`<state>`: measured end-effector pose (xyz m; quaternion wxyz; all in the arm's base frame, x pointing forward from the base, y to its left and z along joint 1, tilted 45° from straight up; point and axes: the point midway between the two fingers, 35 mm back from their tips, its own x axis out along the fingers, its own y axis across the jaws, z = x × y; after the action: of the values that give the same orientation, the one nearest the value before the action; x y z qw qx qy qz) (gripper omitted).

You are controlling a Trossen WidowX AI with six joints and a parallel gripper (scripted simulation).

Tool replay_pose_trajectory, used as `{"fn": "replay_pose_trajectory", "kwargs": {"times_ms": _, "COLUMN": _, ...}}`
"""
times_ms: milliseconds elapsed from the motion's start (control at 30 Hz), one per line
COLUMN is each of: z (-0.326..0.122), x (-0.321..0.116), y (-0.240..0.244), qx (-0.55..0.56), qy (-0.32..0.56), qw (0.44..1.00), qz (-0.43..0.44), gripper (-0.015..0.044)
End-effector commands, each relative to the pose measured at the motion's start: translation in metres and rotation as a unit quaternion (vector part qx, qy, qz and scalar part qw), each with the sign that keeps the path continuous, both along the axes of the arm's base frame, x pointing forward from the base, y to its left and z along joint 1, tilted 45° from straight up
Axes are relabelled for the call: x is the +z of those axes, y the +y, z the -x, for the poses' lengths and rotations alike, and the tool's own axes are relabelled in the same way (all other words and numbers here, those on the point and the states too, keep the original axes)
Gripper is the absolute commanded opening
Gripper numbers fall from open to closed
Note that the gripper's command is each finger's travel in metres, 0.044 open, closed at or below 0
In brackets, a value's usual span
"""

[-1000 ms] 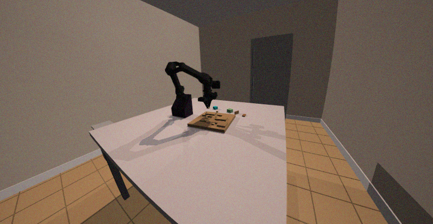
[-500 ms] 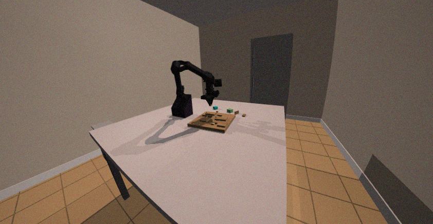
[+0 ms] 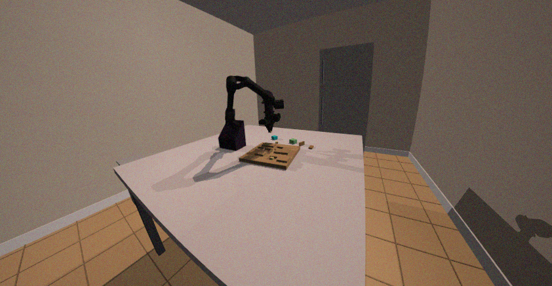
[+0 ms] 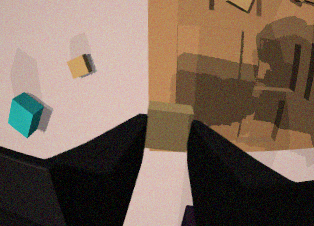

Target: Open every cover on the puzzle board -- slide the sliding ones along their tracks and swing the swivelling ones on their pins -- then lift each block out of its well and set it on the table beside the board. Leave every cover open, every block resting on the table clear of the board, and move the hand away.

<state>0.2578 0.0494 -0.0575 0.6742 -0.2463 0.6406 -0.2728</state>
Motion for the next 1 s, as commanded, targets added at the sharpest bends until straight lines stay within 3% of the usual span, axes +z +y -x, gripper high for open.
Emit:
{"fn": "replay_pose_trajectory", "kwargs": {"times_ms": 0, "z": 0.005, "x": -0.011, "y": 0.014, "qx": -0.001, "qy": -0.004, "qw": 1.0, "qz": -0.004, "gripper": 0.008}}
{"fn": "replay_pose_trajectory", "kwargs": {"times_ms": 967, "z": 0.06, "x": -0.072, "y": 0.06, "qx": -0.006, "qy": -0.006, "qw": 1.0, "qz": 0.012, "gripper": 0.008}}
